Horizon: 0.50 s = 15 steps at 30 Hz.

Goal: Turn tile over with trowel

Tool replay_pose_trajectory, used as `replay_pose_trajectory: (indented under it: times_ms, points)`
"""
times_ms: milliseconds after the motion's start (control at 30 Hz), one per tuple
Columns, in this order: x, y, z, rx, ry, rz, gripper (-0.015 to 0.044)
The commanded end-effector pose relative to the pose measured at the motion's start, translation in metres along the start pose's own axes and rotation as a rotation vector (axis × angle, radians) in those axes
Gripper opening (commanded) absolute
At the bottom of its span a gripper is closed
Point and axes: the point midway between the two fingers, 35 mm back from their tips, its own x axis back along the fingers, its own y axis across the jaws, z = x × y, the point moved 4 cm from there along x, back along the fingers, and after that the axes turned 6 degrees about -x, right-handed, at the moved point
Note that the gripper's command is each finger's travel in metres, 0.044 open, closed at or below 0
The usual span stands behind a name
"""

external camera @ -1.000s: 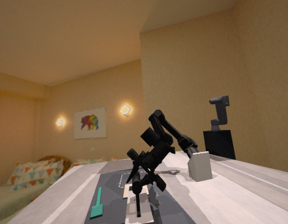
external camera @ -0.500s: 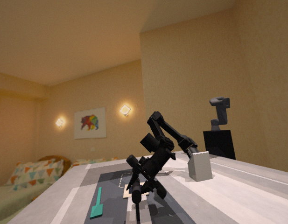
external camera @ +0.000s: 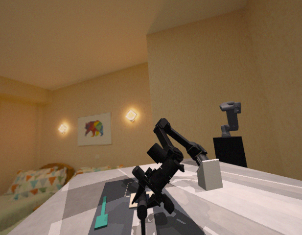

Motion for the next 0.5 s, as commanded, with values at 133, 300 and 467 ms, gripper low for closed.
replay_pose_trajectory:
  times_ms: [133,300,467]
  points:
    - [0.0,0.005,-0.012,-0.006,0.002,-0.004,0.0]
    - [0.0,0.006,-0.02,-0.005,0.002,-0.004,0.0]
    - [0.001,0.008,-0.028,-0.005,0.001,-0.004,0.0]
